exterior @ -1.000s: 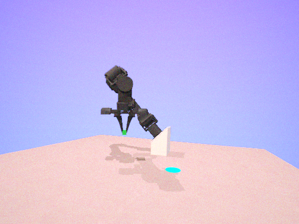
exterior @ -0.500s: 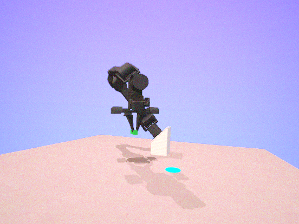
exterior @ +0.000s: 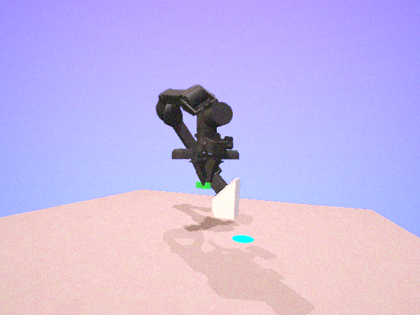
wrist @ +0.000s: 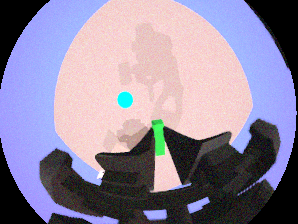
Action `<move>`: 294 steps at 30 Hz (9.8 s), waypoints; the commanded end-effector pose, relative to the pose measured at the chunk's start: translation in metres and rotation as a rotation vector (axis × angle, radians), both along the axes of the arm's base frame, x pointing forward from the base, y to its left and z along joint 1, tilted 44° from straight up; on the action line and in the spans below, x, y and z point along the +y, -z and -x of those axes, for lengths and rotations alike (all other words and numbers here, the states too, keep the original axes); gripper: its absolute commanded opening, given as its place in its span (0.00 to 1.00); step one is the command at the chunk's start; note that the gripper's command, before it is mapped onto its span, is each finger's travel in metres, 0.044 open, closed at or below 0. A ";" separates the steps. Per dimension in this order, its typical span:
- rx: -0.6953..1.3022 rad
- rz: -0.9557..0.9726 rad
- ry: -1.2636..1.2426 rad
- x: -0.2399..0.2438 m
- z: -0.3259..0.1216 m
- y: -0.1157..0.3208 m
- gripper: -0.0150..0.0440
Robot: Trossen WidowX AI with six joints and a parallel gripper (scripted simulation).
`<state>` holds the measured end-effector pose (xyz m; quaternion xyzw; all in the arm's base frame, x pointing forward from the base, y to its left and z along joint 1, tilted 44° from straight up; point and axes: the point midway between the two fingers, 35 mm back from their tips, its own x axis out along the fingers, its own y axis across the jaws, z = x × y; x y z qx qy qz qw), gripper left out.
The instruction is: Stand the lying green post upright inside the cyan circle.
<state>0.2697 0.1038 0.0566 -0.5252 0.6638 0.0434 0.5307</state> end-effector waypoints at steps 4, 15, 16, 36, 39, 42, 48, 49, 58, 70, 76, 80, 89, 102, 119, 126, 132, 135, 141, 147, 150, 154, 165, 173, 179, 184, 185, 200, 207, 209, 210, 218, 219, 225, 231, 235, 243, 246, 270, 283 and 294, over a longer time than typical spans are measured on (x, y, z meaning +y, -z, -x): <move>0.063 0.011 -0.065 0.019 0.005 0.017 0.29; 0.148 0.036 -0.160 0.044 0.018 0.042 0.29; 0.156 0.038 -0.168 0.046 0.019 0.044 0.29; 0.263 0.059 -0.277 0.071 0.039 0.076 0.29; 0.268 0.037 -0.272 0.070 0.040 0.078 0.29; 0.273 0.016 -0.267 0.069 0.040 0.080 0.29; 0.282 -0.028 -0.259 0.066 0.041 0.083 0.29; 0.283 -0.035 -0.258 0.066 0.041 0.084 0.29; 0.293 -0.101 -0.249 0.063 0.042 0.089 0.29; 0.302 -0.190 -0.242 0.059 0.043 0.094 0.29; 0.305 -0.234 -0.241 0.058 0.043 0.097 0.29; 0.305 -0.264 -0.241 0.057 0.043 0.099 0.29; 0.305 -0.330 -0.243 0.056 0.044 0.102 0.29; 0.298 -0.426 -0.253 0.054 0.044 0.106 0.29; 0.279 -0.548 -0.276 0.053 0.043 0.109 0.29; 0.267 -0.597 -0.289 0.052 0.043 0.109 0.29; 0.256 -0.639 -0.302 0.052 0.042 0.110 0.29; 0.250 -0.659 -0.308 0.052 0.042 0.110 0.29; 0.236 -0.699 -0.323 0.051 0.042 0.109 0.29; 0.221 -0.739 -0.340 0.051 0.041 0.109 0.29; 0.213 -0.758 -0.348 0.051 0.041 0.109 0.29; 0.201 -0.783 -0.361 0.050 0.041 0.108 0.29; 0.167 -0.850 -0.397 0.050 0.040 0.106 0.29; 0.139 -0.896 -0.427 0.049 0.040 0.104 0.29; 0.116 -0.929 -0.450 0.049 0.040 0.102 0.29; 0.097 -0.956 -0.471 0.048 0.040 0.100 0.29; 0.093 -0.961 -0.475 0.048 0.040 0.100 0.29; 0.028 -1.033 -0.543 0.046 0.040 0.094 0.29; -0.005 -1.063 -0.578 0.045 0.040 0.090 0.29; -0.014 -1.071 -0.588 0.045 0.040 0.089 0.29; -0.019 -1.075 -0.593 0.045 0.040 0.089 0.29; -0.059 -1.105 -0.635 0.044 0.041 0.085 0.29; -0.064 -1.109 -0.640 0.044 0.041 0.084 0.29; -0.095 -1.129 -0.673 0.043 0.042 0.081 0.29; -0.127 -1.147 -0.707 0.041 0.043 0.077 0.29; -0.148 -1.158 -0.730 0.041 0.044 0.075 0.29; -0.193 -1.177 -0.778 0.039 0.046 0.069 0.29; -0.210 -1.183 -0.797 0.039 0.047 0.068 0.29; -0.247 -1.195 -0.837 0.037 0.049 0.063 0.29; -0.234 -1.184 -0.838 0.014 0.042 0.087 0.29; -0.233 -1.185 -0.837 -0.008 0.039 0.110 0.29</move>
